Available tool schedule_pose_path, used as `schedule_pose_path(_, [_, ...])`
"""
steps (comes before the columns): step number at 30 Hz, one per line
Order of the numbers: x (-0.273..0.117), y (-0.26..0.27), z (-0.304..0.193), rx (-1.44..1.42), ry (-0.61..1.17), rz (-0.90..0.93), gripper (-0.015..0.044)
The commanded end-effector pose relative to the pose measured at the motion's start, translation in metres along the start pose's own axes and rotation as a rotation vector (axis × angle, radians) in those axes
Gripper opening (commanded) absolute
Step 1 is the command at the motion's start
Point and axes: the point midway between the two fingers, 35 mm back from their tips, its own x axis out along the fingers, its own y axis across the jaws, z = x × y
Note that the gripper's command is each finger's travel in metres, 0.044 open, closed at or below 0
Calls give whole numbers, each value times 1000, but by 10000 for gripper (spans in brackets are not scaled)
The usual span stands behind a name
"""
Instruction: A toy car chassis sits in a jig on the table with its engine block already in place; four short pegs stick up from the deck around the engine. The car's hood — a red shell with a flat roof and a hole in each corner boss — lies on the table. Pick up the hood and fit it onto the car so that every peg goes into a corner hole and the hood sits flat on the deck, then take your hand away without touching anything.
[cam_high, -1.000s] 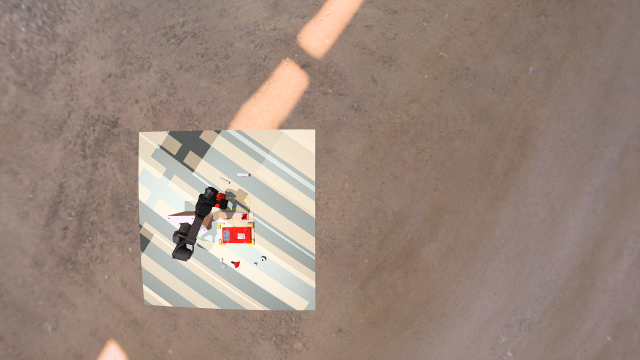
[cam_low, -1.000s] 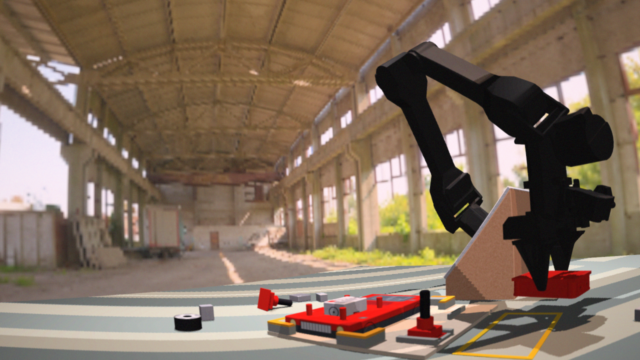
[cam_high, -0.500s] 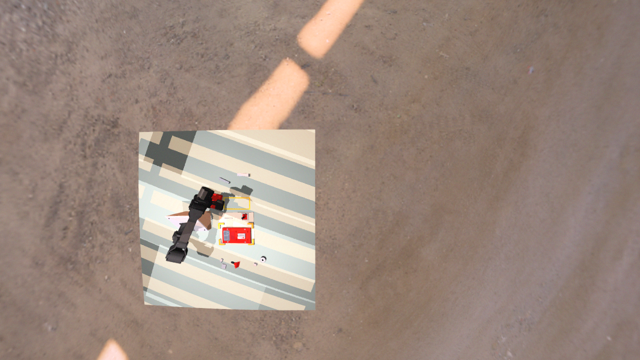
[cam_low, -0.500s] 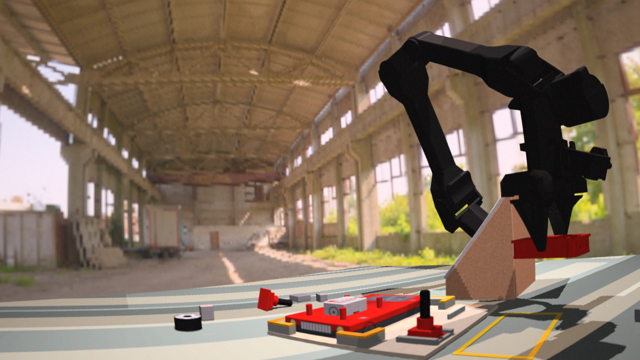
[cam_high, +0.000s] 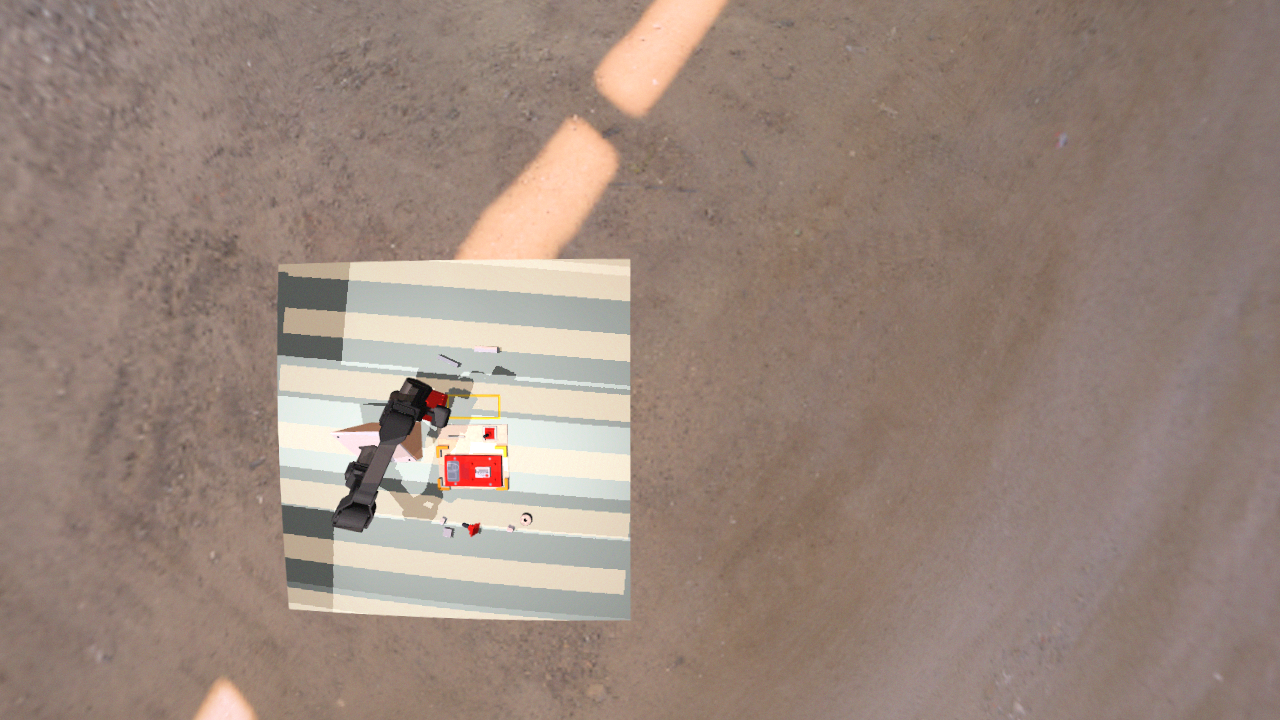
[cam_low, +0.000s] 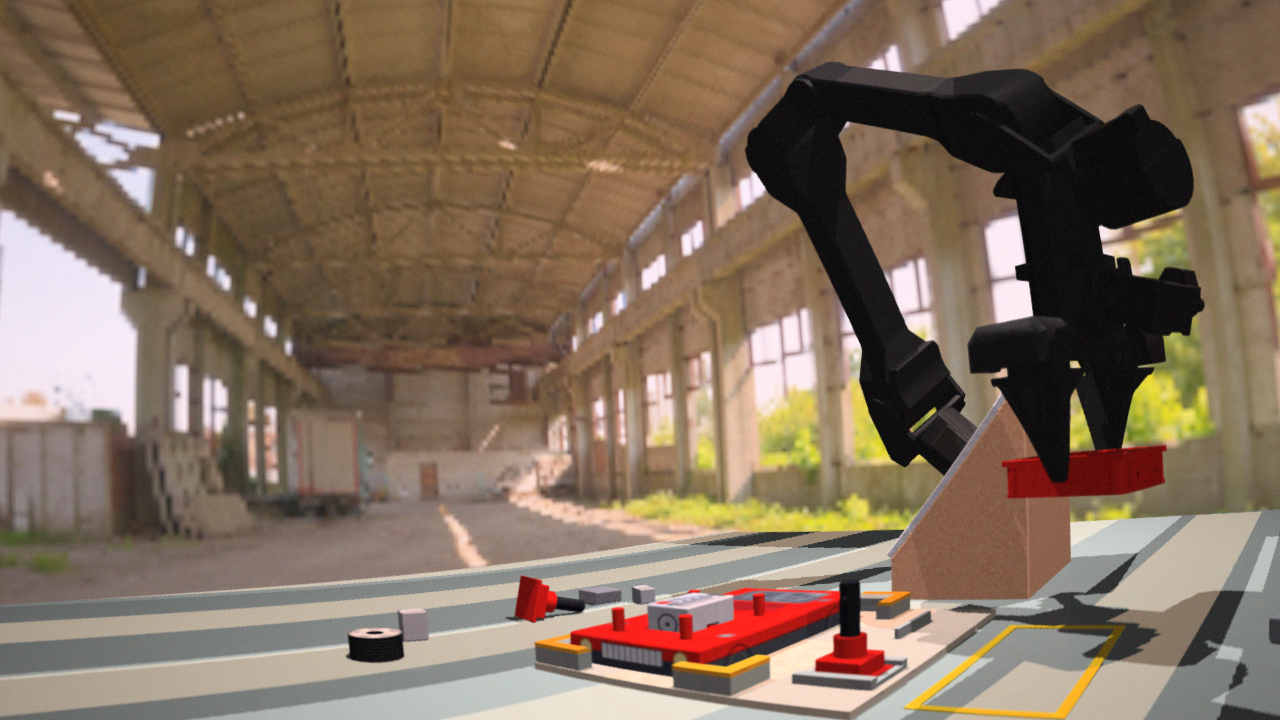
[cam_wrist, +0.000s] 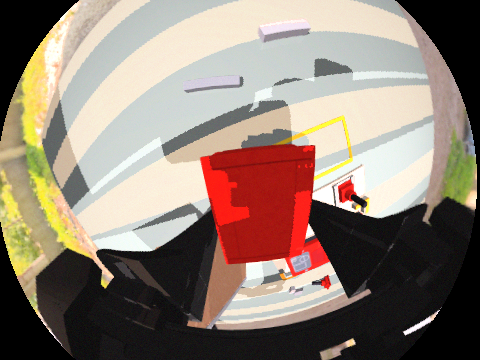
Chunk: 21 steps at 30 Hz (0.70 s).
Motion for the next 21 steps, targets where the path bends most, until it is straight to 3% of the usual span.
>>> schedule_pose_path(1, [-7,-22,-5,104,-21,-2,0])
schedule_pose_path(21, [-14,-117,-69,625,-49,17,0])
